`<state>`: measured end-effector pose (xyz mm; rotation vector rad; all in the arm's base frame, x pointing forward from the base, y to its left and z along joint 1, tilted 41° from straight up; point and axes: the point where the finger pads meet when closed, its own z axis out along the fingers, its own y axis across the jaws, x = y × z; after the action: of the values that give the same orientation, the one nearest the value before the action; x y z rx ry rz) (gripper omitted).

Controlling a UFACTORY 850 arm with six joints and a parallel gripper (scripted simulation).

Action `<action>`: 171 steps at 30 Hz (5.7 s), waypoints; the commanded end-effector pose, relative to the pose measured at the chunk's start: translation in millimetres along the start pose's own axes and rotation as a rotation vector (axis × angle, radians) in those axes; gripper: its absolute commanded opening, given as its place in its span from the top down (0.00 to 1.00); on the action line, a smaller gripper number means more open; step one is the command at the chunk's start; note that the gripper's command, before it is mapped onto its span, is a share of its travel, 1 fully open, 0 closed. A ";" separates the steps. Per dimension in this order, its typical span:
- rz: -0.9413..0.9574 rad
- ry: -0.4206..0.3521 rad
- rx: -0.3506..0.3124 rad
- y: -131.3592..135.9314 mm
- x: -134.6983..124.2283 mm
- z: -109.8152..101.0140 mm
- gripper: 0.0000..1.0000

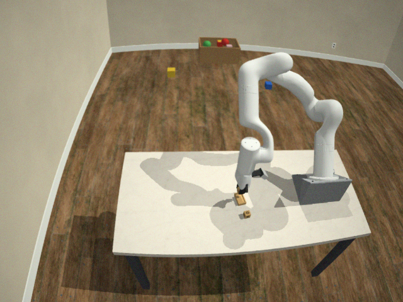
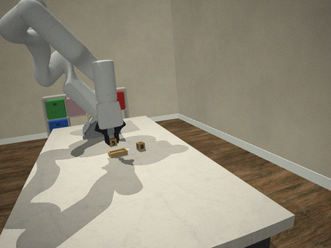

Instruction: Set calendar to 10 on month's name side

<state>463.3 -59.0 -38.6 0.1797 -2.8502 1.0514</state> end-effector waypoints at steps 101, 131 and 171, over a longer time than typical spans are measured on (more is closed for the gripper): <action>0.000 -0.001 0.000 0.0 -0.7 32.4 0.73; 0.000 -0.001 0.000 0.0 -0.7 33.3 0.73; 0.000 -0.001 0.000 0.0 -0.7 33.3 0.73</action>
<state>461.6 -81.0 -64.3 0.1796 -2.8503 1.0513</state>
